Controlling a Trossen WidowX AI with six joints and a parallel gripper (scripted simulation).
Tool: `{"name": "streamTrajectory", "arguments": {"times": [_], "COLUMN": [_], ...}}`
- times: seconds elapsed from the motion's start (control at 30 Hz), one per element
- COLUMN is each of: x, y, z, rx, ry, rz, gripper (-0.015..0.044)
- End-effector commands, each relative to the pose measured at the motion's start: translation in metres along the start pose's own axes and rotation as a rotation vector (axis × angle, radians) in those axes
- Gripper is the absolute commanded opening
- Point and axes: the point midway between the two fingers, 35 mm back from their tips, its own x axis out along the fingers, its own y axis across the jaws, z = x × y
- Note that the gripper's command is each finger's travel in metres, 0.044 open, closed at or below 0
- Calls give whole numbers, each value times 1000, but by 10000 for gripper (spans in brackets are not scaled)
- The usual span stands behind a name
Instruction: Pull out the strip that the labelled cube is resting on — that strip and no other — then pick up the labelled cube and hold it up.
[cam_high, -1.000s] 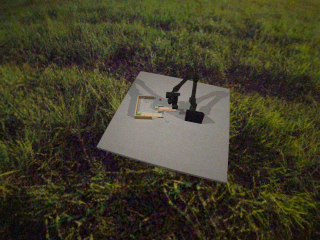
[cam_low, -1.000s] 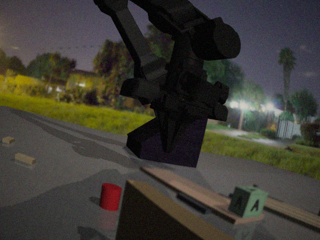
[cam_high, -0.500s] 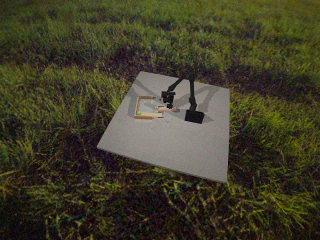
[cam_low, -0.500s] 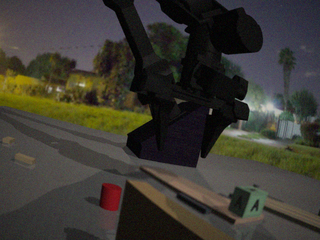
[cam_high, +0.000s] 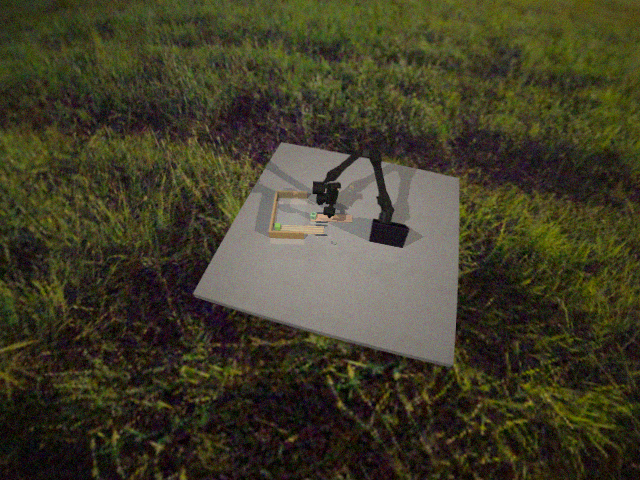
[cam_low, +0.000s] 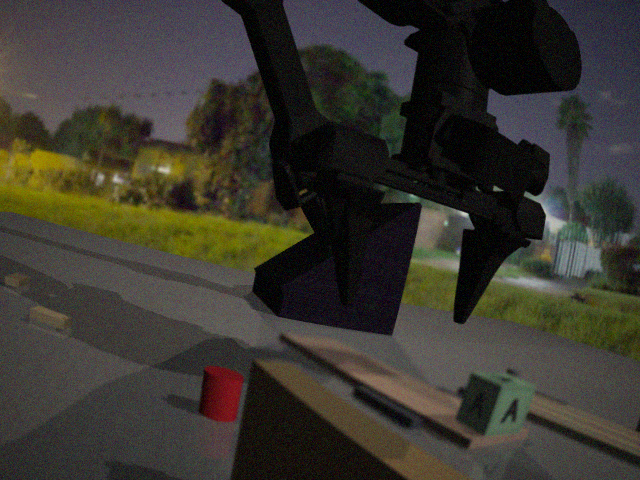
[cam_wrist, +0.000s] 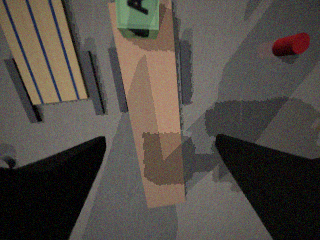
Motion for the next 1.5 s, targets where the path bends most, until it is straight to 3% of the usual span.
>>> {"name": "streamTrajectory", "arguments": {"times": [0.0, 0.8, 1.03, 1.47], "x": [-2, -13, -4, 17], "y": [3, 17, 17, 17], "z": [15, 97, 97, 98], "rx": [2, 5, 5, 5], "ry": [0, -4, -4, -4], "rz": [6, 7, 7, 6], "gripper": [440, 440, 256, 250]}}
